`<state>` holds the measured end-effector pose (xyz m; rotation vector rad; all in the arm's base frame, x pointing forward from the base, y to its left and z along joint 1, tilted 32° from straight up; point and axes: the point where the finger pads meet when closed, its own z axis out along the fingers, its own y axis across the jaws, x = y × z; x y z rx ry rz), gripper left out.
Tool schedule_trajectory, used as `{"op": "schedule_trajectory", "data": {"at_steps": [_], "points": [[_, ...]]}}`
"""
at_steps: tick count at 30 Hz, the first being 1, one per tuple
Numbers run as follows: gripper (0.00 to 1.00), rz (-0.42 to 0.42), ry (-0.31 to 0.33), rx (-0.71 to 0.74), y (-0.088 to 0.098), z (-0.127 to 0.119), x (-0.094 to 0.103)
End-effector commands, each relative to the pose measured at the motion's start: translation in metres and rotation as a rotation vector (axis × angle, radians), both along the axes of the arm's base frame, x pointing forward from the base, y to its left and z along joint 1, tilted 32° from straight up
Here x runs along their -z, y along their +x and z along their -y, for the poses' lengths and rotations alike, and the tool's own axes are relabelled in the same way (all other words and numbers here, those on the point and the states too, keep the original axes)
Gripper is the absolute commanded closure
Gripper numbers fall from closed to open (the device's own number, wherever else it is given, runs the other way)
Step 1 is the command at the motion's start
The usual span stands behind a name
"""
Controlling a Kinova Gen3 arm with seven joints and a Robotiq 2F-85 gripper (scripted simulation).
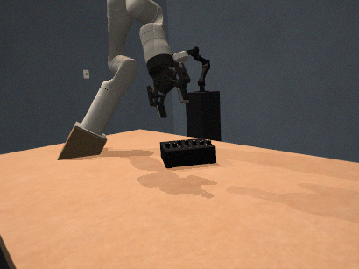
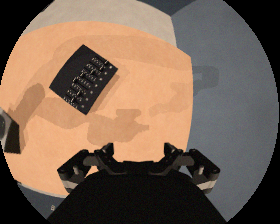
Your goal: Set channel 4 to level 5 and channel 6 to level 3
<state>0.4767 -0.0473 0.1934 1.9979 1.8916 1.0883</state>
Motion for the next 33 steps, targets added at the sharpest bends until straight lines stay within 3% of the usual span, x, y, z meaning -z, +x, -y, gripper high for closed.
{"op": "schedule_trajectory", "data": {"at_steps": [1,21,33], "points": [[0.0,-0.011,0.009,-0.009,-0.002,-0.006,-0.002],[0.0,-0.075,0.039,-0.046,-0.017,-0.031,-0.008],[0.0,-0.291,0.088,-0.162,-0.079,-0.097,-0.033]]}}
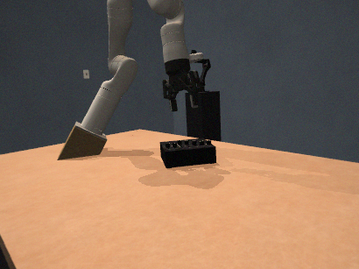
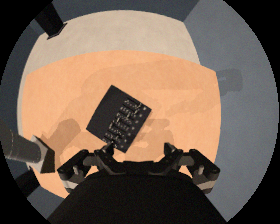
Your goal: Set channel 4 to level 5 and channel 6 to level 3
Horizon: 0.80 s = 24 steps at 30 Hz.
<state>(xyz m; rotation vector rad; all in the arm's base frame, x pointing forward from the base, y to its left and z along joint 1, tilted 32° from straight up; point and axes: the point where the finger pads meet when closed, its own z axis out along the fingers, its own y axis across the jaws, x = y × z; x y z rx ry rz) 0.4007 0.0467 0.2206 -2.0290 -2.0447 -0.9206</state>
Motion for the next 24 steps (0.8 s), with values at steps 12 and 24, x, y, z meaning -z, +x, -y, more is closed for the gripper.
{"op": "schedule_trajectory", "data": {"at_steps": [12,24], "points": [[0.0,-0.105,-0.01,-0.064,-0.038,-0.024,-0.019],[0.0,-0.131,-0.015,-0.079,-0.048,-0.029,-0.023]]}}
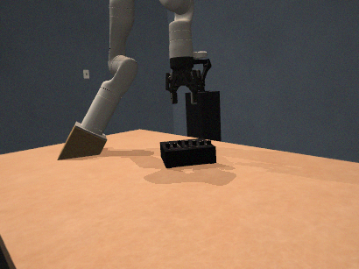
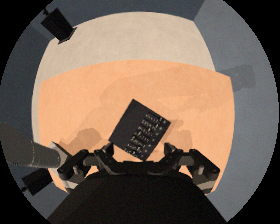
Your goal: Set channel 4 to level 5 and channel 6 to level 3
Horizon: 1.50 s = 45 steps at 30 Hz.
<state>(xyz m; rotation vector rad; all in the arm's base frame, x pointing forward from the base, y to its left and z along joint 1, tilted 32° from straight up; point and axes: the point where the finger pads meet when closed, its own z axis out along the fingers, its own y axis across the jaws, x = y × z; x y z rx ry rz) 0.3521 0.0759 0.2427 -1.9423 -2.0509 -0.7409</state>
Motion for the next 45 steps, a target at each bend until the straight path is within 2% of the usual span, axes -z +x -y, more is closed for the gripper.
{"op": "schedule_trajectory", "data": {"at_steps": [1,18,23,29,31,40,45], "points": [[0.0,0.0,-0.001,0.001,0.0,0.0,-0.001],[0.0,0.003,-0.003,-0.002,0.001,0.001,0.0],[0.0,0.042,-0.031,-0.034,0.009,0.005,0.006],[0.0,0.167,-0.122,-0.146,0.034,0.017,0.023],[0.0,0.167,-0.122,-0.146,0.034,0.017,0.023],[0.0,0.437,-0.309,-0.44,0.087,0.028,0.051],[0.0,0.56,-0.387,-0.598,0.108,0.025,0.06]]}}
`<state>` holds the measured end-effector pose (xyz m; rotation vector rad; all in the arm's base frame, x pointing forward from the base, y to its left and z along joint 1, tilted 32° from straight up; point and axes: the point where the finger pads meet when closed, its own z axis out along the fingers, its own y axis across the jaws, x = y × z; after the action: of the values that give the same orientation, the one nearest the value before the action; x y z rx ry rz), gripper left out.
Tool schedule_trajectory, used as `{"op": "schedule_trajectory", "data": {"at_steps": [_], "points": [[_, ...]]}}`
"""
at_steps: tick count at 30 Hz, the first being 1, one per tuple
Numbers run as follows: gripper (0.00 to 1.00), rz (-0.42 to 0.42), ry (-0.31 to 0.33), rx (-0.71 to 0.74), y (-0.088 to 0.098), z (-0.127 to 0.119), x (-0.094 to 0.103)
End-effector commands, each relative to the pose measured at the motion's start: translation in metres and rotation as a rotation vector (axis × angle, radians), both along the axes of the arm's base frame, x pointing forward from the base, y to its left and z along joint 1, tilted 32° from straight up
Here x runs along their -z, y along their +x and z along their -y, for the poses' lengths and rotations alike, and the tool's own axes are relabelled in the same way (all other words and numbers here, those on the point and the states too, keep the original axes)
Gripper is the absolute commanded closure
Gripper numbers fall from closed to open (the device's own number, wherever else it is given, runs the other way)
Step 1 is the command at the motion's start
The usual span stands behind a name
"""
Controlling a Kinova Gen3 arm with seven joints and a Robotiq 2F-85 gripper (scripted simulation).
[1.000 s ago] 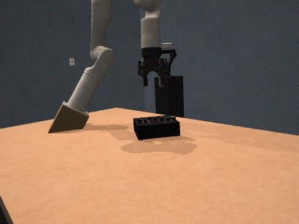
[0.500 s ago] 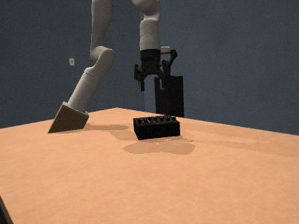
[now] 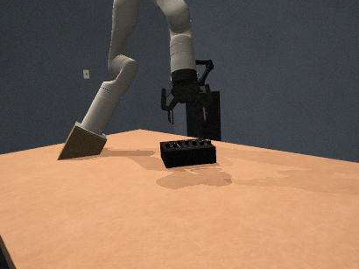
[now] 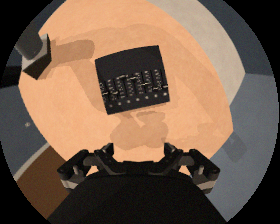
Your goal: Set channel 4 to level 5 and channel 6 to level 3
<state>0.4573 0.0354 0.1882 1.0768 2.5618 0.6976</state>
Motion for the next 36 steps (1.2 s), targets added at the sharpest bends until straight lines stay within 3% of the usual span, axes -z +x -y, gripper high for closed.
{"op": "schedule_trajectory", "data": {"at_steps": [1,10,36], "points": [[0.0,0.034,-0.024,-0.08,0.0058,-0.0166,0.0068],[0.0,0.096,-0.071,-0.172,0.0154,-0.0212,0.0111],[0.0,0.098,-0.073,-0.176,0.0158,-0.0214,0.0112]]}}
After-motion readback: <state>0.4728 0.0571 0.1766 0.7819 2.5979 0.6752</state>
